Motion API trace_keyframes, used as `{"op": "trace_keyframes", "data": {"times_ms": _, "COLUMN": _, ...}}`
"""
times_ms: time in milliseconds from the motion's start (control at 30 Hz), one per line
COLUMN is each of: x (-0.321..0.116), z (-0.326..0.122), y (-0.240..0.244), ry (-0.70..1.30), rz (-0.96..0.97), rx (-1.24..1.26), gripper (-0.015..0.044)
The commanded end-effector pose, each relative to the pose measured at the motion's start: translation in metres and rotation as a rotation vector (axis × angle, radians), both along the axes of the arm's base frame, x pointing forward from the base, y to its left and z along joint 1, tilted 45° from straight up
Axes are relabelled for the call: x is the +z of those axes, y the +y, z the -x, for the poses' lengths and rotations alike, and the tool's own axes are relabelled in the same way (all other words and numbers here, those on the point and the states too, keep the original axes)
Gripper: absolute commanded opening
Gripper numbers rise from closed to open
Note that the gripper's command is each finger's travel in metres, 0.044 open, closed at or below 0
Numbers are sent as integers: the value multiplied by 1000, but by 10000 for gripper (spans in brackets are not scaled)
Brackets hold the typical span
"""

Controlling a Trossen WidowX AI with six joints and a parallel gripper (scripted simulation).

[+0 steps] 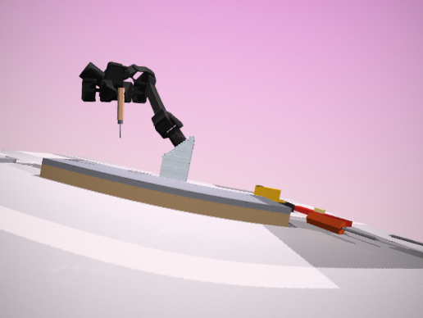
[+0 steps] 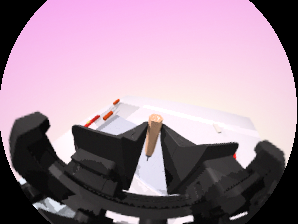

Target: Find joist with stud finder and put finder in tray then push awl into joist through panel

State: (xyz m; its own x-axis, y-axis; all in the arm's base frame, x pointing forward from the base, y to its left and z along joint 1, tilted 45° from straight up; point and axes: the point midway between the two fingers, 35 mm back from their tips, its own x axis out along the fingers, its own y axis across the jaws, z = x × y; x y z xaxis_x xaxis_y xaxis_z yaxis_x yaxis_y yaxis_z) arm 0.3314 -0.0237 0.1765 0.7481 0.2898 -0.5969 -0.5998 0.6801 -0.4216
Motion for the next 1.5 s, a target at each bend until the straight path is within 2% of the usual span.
{"op": "trace_keyframes", "data": {"times_ms": 0, "x": -12, "z": -8, "y": 10, "ry": 61, "rz": 27, "rx": 82, "gripper": 0}}
{"op": "trace_keyframes", "data": {"times_ms": 733, "x": -72, "z": -28, "y": 61, "ry": 324, "rz": 110, "rx": 488, "gripper": 0}}
{"op": "trace_keyframes", "data": {"times_ms": 1467, "x": -132, "z": -25, "y": 113, "ry": 530, "rz": 129, "rx": 901, "gripper": 0}}
